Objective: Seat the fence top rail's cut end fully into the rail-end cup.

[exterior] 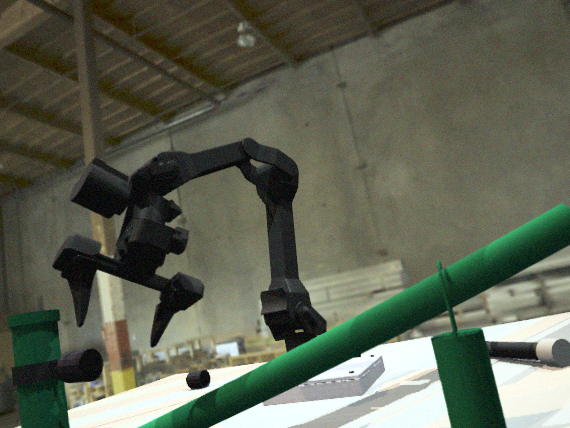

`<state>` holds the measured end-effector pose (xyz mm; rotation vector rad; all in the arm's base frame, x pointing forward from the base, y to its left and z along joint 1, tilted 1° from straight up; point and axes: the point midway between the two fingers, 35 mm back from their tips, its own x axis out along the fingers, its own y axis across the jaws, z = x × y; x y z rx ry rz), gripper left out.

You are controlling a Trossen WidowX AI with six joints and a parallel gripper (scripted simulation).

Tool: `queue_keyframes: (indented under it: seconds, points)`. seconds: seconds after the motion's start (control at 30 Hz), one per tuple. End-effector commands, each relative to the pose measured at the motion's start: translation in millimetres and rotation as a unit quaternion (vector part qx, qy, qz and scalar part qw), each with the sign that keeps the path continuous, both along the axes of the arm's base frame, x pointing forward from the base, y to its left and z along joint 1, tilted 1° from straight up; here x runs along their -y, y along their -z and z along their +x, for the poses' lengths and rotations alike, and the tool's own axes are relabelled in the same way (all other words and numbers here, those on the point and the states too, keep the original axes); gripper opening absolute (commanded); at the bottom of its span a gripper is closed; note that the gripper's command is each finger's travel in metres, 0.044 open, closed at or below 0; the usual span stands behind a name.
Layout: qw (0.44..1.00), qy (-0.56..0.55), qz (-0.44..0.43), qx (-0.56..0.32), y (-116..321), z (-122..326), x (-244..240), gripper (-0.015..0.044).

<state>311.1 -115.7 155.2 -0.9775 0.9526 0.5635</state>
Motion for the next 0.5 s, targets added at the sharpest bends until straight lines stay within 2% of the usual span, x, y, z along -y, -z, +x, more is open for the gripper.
queue_keyframes:
  seconds: [0.0, 0.17, 0.37, 0.47]
  points:
    - [0.968, 0.222, 0.114, 0.009, -35, -3, -37, 0.044]
    - [0.901, 0.383, 0.203, 0.016, -57, -11, -65, 0.044]
    - [0.837, 0.481, 0.261, 0.023, -72, -20, -83, 0.044]
    - [0.833, 0.486, 0.264, 0.023, -72, -20, -84, 0.044]
